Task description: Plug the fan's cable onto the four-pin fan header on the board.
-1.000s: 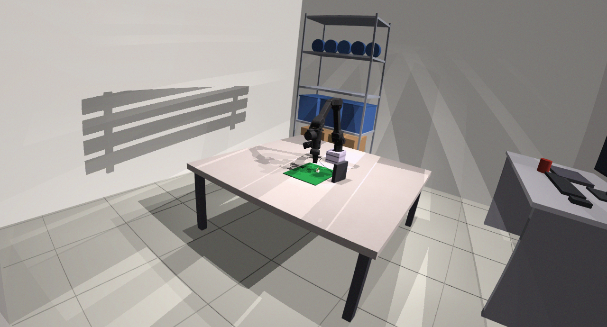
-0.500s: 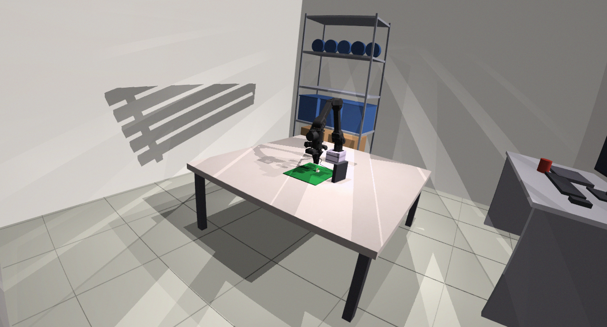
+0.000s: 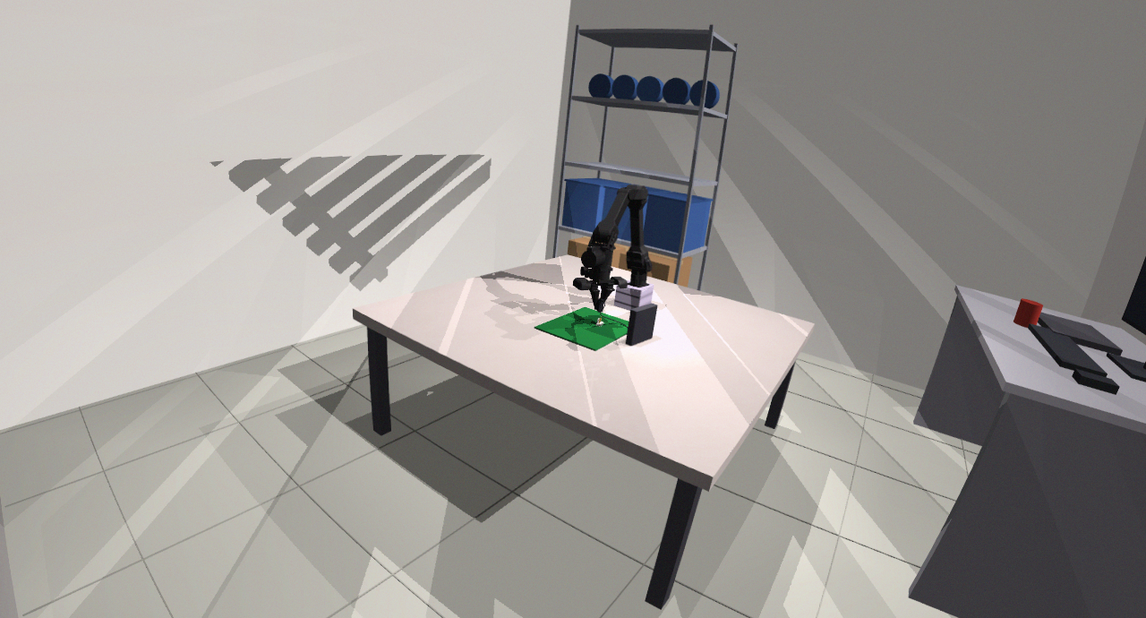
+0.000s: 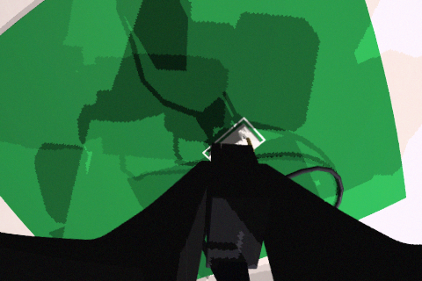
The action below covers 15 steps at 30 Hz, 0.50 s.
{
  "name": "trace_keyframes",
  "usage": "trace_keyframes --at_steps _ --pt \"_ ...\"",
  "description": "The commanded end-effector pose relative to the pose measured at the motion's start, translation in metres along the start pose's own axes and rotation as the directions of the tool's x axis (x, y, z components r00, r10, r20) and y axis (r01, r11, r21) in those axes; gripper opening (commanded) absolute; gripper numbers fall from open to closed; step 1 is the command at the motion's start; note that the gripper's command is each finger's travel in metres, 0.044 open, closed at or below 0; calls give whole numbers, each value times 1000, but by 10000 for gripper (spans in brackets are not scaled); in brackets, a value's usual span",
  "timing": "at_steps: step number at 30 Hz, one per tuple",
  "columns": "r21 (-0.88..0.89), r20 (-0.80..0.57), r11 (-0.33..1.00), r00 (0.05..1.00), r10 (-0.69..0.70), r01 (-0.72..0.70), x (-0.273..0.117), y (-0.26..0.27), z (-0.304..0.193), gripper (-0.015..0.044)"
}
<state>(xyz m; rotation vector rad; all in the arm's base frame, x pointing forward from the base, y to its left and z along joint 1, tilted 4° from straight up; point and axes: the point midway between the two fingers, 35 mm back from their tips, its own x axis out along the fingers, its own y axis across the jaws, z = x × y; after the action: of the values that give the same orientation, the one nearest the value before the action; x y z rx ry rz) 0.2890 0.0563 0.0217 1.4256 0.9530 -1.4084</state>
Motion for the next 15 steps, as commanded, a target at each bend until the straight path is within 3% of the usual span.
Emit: trace_keyframes --at_steps 1,15 --pt "116 0 993 1000 -1 1 0 -1 -3 0" --pt "540 0 841 1000 -1 1 0 -5 -12 0"
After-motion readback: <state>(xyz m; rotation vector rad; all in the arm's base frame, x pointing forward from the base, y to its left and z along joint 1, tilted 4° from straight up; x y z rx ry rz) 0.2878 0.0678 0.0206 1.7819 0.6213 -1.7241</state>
